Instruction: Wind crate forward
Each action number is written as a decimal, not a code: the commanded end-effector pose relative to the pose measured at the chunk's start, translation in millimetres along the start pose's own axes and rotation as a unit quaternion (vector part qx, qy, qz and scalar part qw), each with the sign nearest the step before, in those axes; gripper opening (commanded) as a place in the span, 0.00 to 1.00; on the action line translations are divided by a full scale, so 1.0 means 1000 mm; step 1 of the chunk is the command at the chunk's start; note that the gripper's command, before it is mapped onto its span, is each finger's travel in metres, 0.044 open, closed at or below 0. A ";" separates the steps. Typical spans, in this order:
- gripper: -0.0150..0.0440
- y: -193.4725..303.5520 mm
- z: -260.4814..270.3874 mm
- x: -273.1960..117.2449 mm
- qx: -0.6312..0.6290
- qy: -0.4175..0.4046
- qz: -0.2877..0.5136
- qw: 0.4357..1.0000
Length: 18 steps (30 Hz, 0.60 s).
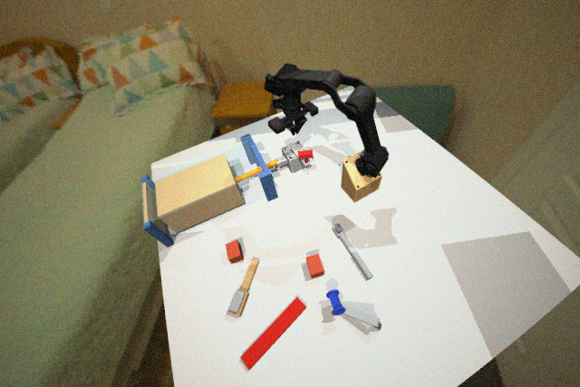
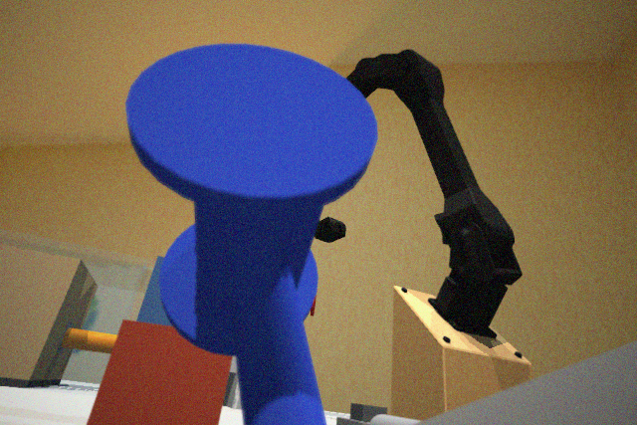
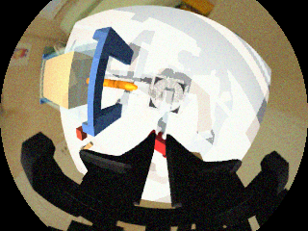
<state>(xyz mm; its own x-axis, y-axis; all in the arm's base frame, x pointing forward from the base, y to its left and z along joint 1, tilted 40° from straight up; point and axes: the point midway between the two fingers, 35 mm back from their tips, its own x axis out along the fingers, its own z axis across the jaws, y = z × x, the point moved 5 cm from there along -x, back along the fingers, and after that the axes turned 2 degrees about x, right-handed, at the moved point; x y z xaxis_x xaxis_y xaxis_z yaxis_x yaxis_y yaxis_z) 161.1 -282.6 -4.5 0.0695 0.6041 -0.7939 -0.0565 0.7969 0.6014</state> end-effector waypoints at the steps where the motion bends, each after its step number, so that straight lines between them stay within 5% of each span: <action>1: 0.52 0.018 -0.004 0.003 -0.129 -0.042 -0.032 0.990; 9: 0.88 0.062 -0.017 0.018 -0.439 -0.096 -0.149 0.881; 12: 1.00 0.066 -0.018 0.020 -0.463 -0.097 -0.160 0.866; 18: 1.00 0.066 -0.018 0.020 -0.463 -0.097 -0.160 0.866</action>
<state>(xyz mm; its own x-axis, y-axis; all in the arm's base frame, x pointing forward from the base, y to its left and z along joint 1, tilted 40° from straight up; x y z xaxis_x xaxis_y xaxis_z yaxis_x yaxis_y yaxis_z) 142.0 -224.2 17.4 0.3627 0.4301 -0.8268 -0.7387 0.6735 0.0263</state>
